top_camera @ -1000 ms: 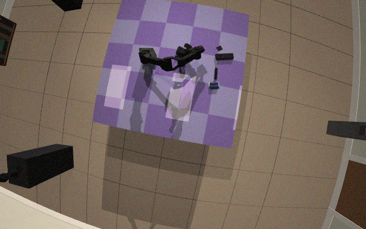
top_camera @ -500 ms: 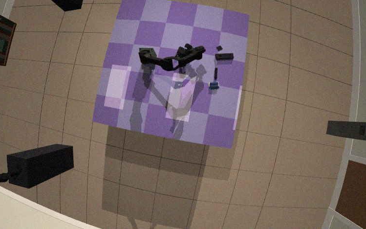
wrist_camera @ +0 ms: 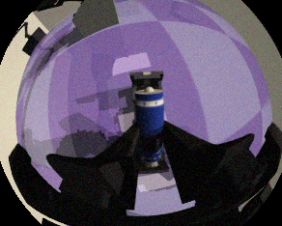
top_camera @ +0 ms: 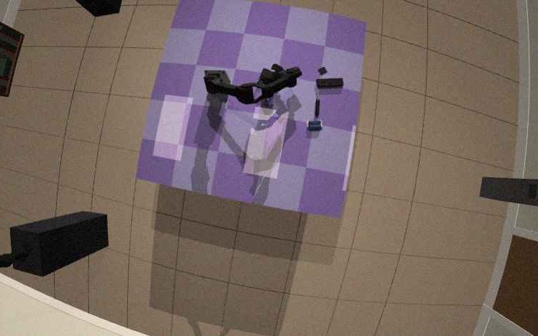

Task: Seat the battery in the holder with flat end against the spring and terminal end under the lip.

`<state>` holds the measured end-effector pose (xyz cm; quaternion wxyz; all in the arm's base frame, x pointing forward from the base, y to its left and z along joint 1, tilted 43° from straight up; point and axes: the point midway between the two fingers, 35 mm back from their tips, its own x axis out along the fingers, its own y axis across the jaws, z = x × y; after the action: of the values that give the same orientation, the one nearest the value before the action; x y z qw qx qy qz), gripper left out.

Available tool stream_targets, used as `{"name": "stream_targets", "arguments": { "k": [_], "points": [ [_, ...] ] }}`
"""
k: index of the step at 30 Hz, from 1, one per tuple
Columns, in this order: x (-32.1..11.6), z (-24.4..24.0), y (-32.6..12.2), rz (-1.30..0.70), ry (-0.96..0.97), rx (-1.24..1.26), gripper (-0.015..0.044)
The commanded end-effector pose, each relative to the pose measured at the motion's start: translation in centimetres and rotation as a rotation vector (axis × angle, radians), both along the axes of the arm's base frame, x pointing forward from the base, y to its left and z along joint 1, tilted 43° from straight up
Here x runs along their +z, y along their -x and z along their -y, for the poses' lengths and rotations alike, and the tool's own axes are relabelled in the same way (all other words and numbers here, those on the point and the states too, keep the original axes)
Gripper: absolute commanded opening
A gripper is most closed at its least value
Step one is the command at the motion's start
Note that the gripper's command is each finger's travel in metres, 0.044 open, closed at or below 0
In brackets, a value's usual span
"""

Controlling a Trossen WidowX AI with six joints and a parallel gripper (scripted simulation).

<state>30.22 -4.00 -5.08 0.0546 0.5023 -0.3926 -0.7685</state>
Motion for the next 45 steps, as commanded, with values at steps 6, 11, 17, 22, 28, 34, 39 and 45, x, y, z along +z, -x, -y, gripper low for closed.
{"name": "stream_targets", "arguments": {
  "k": [6,11,17,22,28,34,39,45],
  "points": [
    [-0.31,0.11,-0.37,0.054,0.018,0.045,0.0071],
    [-0.45,0.11,-0.3,0.072,0.026,0.064,0.0071],
    [-0.6,0.12,-0.21,0.094,0.035,0.086,0.0071],
    [-0.71,0.12,-0.13,0.112,0.042,0.104,0.0071],
    [-0.83,0.13,-0.03,0.133,0.052,0.125,0.0071],
    [-0.92,0.14,0.09,0.155,0.061,0.145,0.0071],
    [-0.99,0.16,0.2,0.173,0.069,0.162,0.0071],
    [-1.05,0.19,0.34,0.194,0.079,0.181,0.0071]
  ]
}}
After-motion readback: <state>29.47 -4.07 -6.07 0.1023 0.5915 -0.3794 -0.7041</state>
